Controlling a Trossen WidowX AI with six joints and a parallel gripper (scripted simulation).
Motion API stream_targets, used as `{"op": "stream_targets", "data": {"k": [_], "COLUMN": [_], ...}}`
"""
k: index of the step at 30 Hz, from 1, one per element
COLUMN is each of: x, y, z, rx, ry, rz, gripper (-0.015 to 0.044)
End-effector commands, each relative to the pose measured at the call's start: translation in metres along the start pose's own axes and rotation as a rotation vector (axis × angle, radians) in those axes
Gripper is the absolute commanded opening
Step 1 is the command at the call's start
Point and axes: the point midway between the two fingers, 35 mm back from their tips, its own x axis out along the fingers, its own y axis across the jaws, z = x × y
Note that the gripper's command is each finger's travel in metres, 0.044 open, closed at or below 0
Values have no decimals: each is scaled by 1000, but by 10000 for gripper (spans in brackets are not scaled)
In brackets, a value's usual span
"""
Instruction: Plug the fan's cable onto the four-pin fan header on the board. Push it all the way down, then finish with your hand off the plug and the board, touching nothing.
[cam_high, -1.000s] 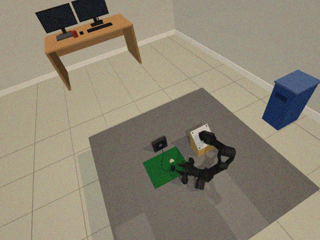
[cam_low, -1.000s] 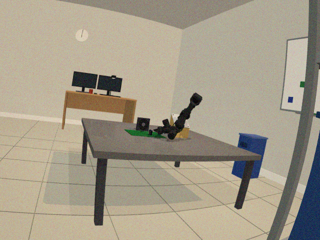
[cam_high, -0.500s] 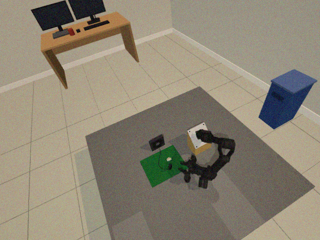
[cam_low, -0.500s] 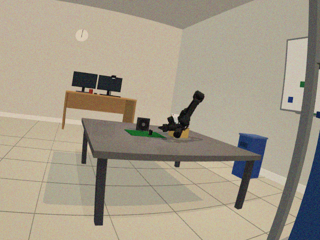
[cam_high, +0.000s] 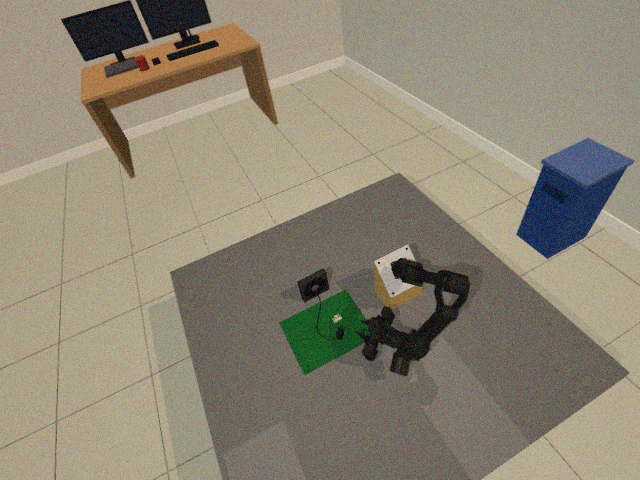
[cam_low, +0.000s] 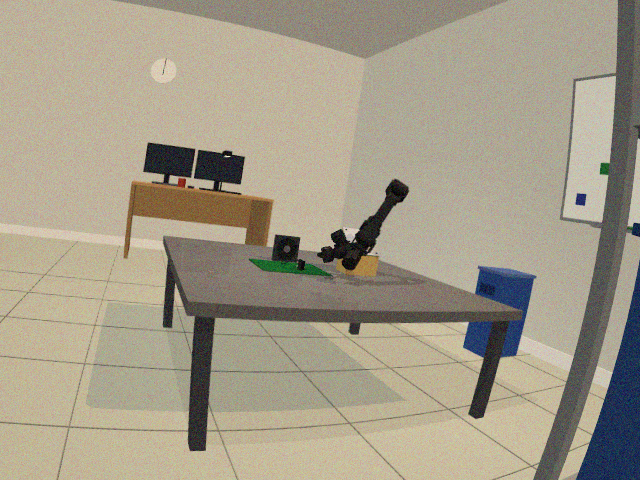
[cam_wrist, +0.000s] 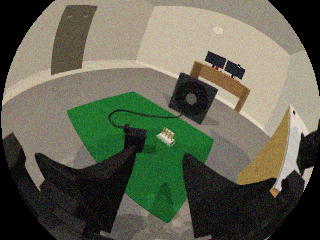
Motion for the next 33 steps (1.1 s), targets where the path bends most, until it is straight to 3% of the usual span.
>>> {"op": "stream_targets", "data": {"k": [1,17,33], "x": [7,26,29], "y": [-5,-19,-16], "z": [-1,-6,-6], "rx": [-33,-127,-166], "ry": [70,408,780], "rz": [-67,-230,-202], "gripper": [205,205,205]}}
